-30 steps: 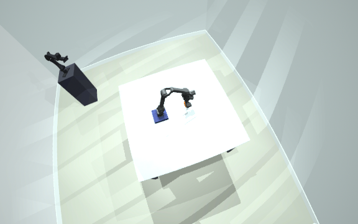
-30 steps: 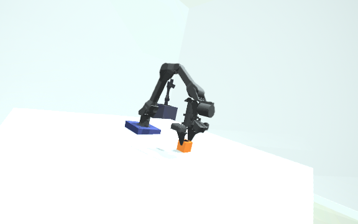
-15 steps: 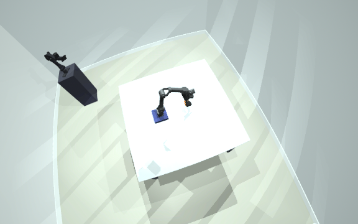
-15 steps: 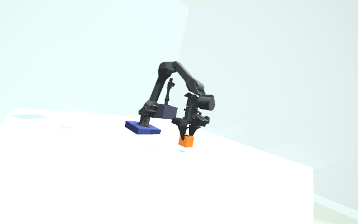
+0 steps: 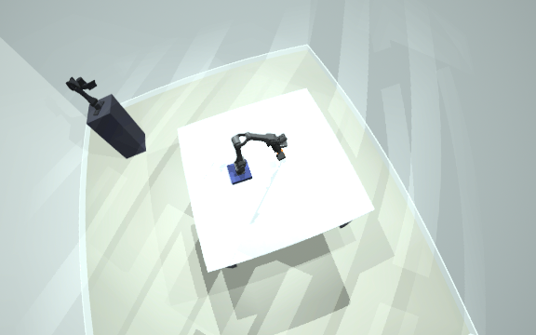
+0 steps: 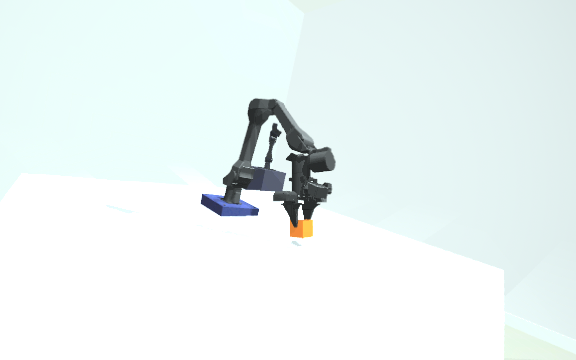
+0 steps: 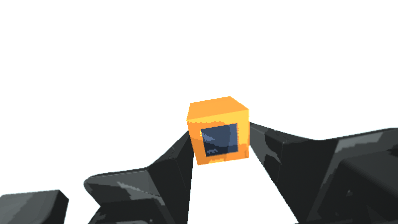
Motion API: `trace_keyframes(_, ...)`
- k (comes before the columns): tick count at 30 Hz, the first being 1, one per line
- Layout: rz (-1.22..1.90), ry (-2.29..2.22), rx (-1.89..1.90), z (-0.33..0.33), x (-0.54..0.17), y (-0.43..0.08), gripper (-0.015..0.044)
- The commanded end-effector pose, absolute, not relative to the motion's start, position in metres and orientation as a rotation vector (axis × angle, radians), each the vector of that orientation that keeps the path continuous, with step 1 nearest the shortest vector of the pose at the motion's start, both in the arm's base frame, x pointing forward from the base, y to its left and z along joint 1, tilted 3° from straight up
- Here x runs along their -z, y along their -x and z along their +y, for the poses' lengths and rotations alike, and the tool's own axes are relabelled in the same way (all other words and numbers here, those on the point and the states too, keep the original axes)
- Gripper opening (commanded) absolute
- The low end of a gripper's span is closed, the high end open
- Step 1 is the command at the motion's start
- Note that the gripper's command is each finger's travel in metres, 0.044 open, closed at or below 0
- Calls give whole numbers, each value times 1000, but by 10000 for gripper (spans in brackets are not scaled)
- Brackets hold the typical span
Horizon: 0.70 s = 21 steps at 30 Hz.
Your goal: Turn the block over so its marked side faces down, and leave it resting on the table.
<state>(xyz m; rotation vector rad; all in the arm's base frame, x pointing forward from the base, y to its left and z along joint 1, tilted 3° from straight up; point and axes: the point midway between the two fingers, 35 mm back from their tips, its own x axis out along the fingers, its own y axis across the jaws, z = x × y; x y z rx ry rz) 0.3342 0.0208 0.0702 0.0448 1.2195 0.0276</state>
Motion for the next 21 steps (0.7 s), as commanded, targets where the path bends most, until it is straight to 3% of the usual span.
trace_keyframes(1,1156,-48,-21,21,-71,-333,0)
trace_keyframes(21,920,-50,-16,21,-61,-336,0)
